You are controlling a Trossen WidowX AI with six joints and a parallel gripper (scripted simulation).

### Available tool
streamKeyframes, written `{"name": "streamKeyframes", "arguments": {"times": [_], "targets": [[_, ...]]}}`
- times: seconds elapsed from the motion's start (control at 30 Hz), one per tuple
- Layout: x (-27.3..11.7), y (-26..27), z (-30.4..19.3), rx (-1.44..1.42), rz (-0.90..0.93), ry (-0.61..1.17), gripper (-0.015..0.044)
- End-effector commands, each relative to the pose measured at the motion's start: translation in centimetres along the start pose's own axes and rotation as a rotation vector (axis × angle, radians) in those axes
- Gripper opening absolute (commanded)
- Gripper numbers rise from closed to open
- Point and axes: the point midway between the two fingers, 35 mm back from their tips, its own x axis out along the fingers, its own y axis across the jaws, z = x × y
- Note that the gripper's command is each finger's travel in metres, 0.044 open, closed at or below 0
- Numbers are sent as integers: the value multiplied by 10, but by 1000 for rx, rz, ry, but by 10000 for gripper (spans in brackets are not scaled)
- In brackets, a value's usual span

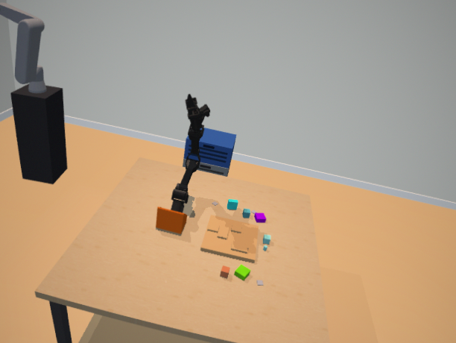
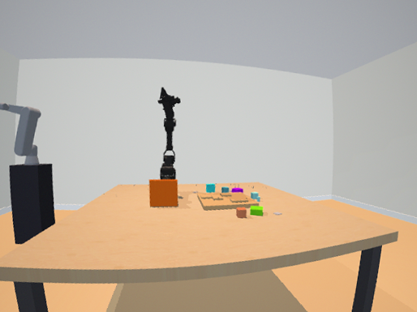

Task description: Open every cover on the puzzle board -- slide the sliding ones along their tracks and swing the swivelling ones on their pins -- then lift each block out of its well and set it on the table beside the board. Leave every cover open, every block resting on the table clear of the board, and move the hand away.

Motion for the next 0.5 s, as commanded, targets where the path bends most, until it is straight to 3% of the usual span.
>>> {"name": "streamKeyframes", "arguments": {"times": [0.0,0.47], "targets": [[0,16,6,39,46,-28,0],[-1,70,28,112,220,-106,0]]}}
